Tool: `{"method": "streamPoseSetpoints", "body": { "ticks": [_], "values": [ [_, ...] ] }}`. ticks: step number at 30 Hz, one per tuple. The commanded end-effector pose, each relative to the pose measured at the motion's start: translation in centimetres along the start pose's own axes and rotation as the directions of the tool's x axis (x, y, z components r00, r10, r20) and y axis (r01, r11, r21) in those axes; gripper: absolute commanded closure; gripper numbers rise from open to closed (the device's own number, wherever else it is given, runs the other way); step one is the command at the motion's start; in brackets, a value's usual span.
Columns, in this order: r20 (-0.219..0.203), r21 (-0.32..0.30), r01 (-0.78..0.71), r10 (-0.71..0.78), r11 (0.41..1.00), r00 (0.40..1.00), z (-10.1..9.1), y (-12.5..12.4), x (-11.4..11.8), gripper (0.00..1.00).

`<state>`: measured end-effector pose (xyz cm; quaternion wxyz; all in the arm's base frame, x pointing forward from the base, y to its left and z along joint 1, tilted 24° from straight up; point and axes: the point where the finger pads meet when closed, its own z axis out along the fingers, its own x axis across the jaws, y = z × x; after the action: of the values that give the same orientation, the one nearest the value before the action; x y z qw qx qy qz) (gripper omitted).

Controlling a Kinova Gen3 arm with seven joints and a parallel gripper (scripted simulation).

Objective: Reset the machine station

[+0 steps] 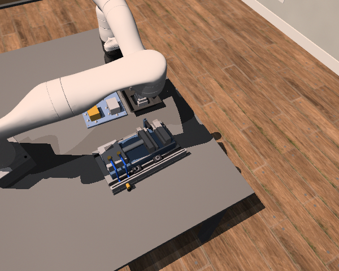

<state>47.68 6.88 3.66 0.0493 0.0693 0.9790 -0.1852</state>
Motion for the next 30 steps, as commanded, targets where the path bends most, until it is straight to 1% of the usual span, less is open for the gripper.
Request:
{"method": "streamPoseSetpoints", "body": {
  "ticks": [1, 3, 4, 5, 12, 18, 20, 22, 27, 30],
  "values": [
    [-0.004, 0.001, -0.012, 0.012, 1.0, 1.0, -0.1, -4.0, -1.2, 1.0],
    [-0.004, 0.001, -0.012, 0.012, 1.0, 1.0, -0.1, -4.0, -1.2, 1.0],
    [-0.004, 0.001, -0.007, 0.007, 1.0, 1.0, -0.2, -5.8, -1.7, 1.0],
    [-0.003, 0.0, -0.004, 0.004, 1.0, 1.0, -0.2, -6.7, -1.8, 1.0],
    [-0.001, 0.002, 0.012, -0.012, 1.0, 1.0, -0.3, -12.2, -2.6, 1.0],
    [0.001, 0.006, 0.027, -0.027, 1.0, 1.0, -0.3, -17.1, -2.7, 1.0],
    [0.001, 0.006, 0.027, -0.027, 1.0, 1.0, -0.3, -17.1, -2.7, 1.0],
    [0.002, 0.01, 0.035, -0.035, 0.999, 0.999, -0.4, -19.8, -2.5, 1.0],
    [0.002, 0.017, 0.046, -0.046, 0.999, 0.999, -0.5, -23.6, -2.0, 1.0],
    [0.002, 0.02, 0.051, -0.051, 0.999, 0.999, -0.6, -24.9, -1.8, 1.0]
  ]
}}
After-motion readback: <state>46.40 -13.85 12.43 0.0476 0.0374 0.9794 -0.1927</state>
